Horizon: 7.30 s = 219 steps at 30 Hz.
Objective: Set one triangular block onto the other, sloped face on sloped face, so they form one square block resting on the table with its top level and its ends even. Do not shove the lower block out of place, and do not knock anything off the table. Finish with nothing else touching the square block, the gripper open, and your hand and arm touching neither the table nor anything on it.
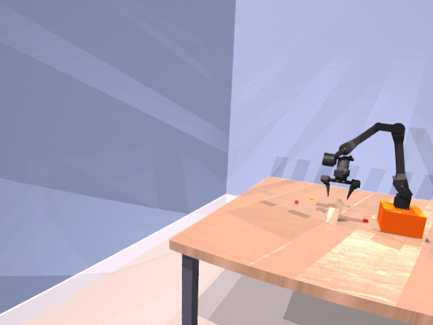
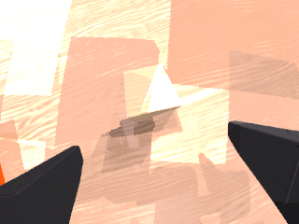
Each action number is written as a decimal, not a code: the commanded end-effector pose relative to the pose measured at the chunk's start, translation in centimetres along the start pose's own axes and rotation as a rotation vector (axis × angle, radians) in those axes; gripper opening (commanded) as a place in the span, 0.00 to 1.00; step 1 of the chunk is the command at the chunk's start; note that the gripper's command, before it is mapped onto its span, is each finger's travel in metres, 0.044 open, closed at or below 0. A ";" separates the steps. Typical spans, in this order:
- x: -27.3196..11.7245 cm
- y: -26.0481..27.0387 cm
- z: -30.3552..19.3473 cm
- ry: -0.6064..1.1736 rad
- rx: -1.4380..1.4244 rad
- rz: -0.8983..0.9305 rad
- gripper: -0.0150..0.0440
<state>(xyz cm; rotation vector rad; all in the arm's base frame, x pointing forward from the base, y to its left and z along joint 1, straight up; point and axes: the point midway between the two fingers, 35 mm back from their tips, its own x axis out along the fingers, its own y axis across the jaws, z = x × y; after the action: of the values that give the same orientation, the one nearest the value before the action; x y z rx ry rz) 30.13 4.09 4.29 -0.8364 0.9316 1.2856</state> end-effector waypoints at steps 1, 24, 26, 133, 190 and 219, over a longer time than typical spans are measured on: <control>0.4 0.3 -0.6 -0.017 -0.060 0.009 1.00; 3.4 -0.3 -0.4 -0.017 -0.060 0.009 1.00; 3.7 -0.4 -0.4 -0.017 -0.060 0.009 1.00; 10.3 -0.6 0.3 -0.018 -0.065 0.008 0.25; 10.3 0.0 6.6 0.909 -0.066 -0.013 0.25; 11.5 0.2 8.4 1.224 -0.066 -0.009 0.83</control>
<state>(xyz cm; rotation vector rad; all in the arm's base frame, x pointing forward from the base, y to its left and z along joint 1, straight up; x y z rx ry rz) 31.25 16.32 -2.95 -1.7313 1.8145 0.6914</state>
